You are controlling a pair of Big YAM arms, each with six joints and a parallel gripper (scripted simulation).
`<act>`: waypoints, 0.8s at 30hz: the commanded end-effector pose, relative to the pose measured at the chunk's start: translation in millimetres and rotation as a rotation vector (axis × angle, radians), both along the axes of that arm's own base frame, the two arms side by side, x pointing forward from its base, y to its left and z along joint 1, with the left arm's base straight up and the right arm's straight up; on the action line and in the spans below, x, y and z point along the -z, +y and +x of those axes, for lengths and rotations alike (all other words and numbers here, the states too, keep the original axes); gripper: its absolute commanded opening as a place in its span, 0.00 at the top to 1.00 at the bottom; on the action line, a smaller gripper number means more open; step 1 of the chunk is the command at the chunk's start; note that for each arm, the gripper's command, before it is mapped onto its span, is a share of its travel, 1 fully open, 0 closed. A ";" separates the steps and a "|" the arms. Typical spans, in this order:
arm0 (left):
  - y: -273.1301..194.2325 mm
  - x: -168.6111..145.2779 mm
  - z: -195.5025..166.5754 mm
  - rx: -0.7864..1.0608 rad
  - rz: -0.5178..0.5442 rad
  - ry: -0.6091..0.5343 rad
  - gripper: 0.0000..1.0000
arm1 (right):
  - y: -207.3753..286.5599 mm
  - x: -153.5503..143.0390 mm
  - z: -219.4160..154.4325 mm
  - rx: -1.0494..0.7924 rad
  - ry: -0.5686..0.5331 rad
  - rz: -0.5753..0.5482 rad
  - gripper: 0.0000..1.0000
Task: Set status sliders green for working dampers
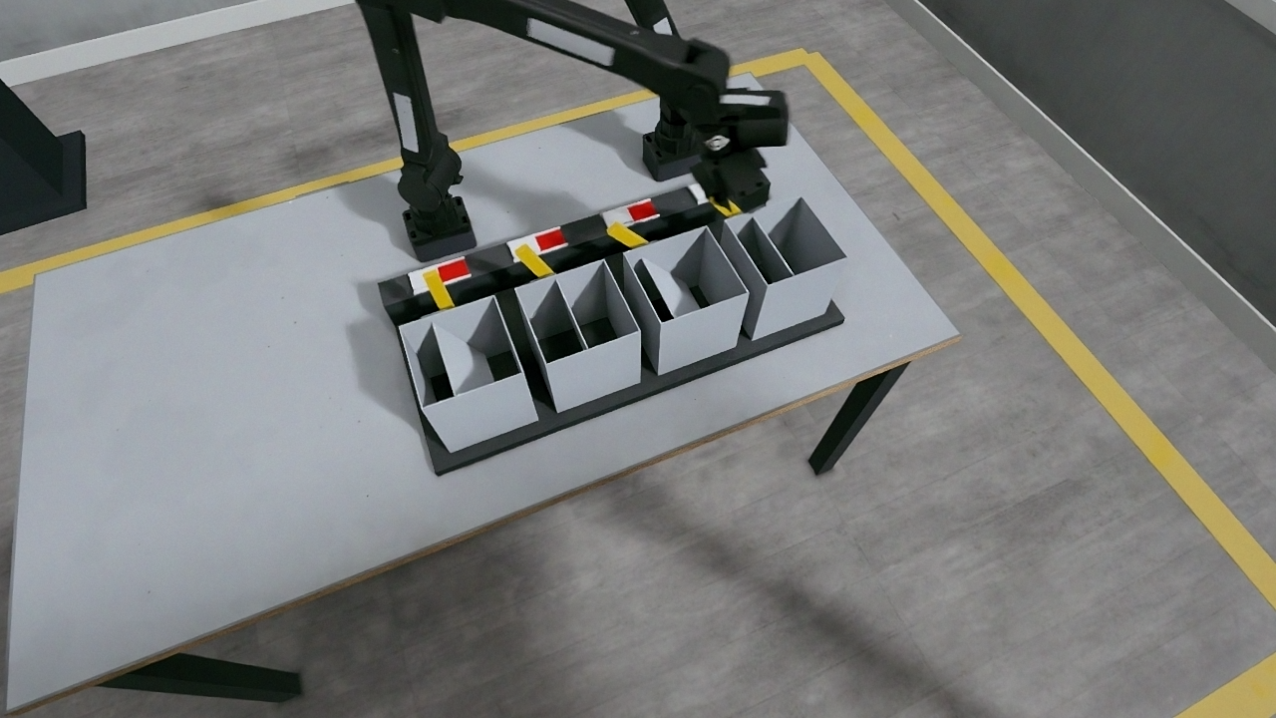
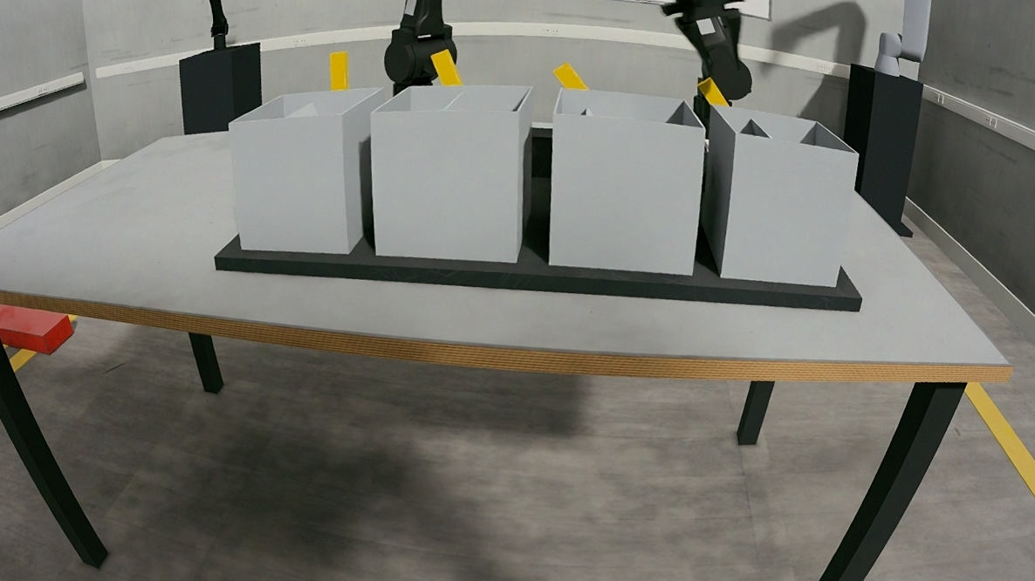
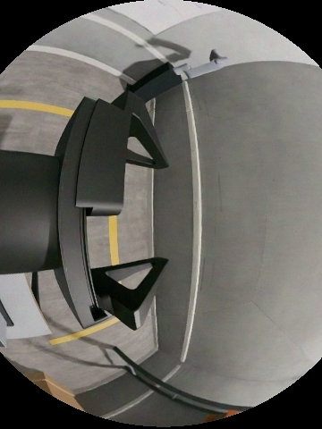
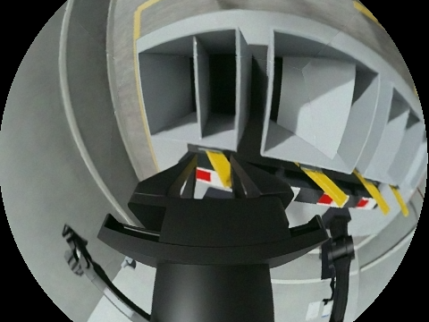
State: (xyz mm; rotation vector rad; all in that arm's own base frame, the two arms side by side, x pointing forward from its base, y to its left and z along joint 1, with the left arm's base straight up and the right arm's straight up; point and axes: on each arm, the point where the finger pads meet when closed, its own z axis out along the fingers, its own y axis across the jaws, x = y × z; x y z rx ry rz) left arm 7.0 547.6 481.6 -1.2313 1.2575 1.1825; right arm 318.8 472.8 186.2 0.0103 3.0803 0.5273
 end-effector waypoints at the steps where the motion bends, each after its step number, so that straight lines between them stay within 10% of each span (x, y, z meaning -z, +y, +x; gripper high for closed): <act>1: -2.8 -18.9 -4.4 -0.009 0.049 -0.009 0.00 | 42.7 -33.0 21.8 -0.050 -0.016 -0.068 0.64; 24: -2.8 -18.9 -4.4 -0.009 0.049 -0.009 0.00 | 74.7 -47.7 58.8 -0.043 -0.023 -0.298 0.64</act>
